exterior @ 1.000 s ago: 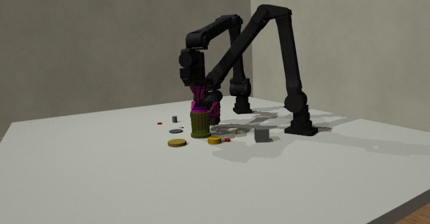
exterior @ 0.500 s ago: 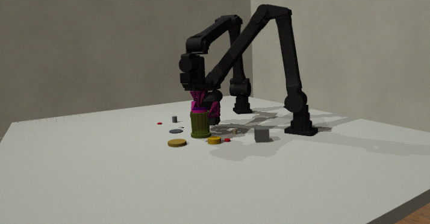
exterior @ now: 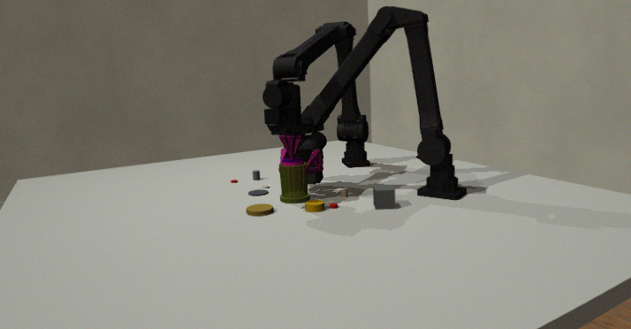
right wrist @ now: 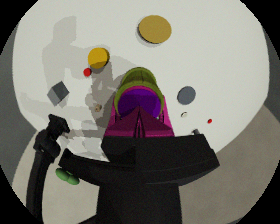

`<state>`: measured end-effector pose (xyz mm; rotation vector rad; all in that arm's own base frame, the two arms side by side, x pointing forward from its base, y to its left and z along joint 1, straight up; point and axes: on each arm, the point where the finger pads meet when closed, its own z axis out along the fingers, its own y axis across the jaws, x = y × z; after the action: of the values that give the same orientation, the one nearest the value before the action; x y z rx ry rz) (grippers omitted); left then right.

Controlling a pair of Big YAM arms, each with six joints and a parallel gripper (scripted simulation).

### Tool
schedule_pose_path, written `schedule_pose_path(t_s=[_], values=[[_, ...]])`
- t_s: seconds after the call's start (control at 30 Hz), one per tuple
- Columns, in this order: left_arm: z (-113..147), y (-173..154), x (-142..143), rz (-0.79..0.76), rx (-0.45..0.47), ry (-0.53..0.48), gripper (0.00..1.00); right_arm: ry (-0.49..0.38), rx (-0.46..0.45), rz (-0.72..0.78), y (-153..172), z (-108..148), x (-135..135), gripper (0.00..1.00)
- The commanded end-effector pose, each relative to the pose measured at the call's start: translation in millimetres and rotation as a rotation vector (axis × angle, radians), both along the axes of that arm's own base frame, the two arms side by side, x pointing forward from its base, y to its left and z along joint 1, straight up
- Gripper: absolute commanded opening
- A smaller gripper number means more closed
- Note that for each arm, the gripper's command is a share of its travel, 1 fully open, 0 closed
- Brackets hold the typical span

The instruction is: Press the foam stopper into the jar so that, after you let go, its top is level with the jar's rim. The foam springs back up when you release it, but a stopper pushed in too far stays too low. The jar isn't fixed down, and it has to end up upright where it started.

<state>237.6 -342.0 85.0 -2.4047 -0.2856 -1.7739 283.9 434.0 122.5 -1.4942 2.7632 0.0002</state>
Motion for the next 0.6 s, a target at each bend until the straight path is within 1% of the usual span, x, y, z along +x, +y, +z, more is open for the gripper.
schedule_pose_path(t_s=[0.0,0.03,0.07,0.23,0.57], values=[[8,-5,-3,-0.007,-0.046,-0.012,0.64,0.0,-0.005,0.0,-1,-8,5,0.0],[8,-5,-3,-0.007,-0.046,-0.012,0.64,-0.013,0.014,0.0,6,9,7,0.0],[8,-5,-3,-0.007,-0.046,-0.012,0.64,0.001,-0.007,0.0,3,-1,7,0.0],[8,-5,-3,-0.007,-0.046,-0.012,0.64,0.004,-0.012,0.0,-2,-14,5,0.0],[8,-5,-3,-0.007,-0.046,-0.012,0.64,0.007,-0.016,0.0,-2,-17,4,0.0]])
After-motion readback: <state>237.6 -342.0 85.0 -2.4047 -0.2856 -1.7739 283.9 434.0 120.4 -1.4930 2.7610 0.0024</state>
